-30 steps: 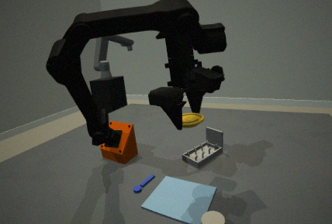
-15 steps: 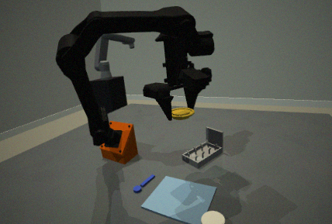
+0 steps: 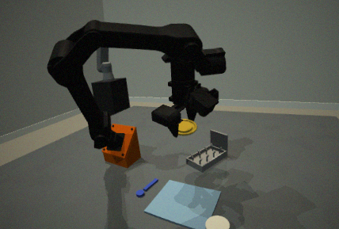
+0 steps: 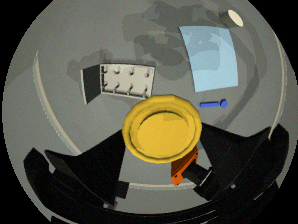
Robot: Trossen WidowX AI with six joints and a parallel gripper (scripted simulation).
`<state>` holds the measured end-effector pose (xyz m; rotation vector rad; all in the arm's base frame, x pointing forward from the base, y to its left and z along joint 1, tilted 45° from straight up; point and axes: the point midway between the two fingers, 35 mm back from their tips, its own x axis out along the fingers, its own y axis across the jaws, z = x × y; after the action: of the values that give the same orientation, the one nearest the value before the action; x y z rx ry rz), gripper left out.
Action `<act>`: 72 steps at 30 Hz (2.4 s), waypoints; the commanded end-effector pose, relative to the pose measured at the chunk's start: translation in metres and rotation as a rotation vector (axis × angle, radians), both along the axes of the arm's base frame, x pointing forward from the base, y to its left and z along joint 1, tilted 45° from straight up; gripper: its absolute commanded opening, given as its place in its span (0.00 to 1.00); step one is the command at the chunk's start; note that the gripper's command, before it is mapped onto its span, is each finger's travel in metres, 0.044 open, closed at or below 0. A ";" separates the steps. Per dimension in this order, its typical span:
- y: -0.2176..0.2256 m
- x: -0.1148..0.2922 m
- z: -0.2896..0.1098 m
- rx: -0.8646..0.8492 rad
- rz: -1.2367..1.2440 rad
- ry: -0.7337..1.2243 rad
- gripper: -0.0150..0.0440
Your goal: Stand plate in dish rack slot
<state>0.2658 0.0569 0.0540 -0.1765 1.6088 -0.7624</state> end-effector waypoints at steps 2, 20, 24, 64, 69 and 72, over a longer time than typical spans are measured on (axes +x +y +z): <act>-0.006 -0.003 -0.012 0.113 0.049 0.062 0.25; -0.024 -0.009 -0.046 0.494 0.281 0.147 0.25; -0.028 -0.010 -0.052 0.572 0.348 0.139 0.25; -0.060 -0.012 -0.076 0.886 1.264 -0.313 0.25; -0.064 -0.013 -0.074 0.840 1.396 -0.390 0.25; -0.066 -0.014 -0.073 0.802 1.475 -0.435 0.25</act>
<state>0.2524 -0.0074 -0.0210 -0.4162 0.9591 0.8896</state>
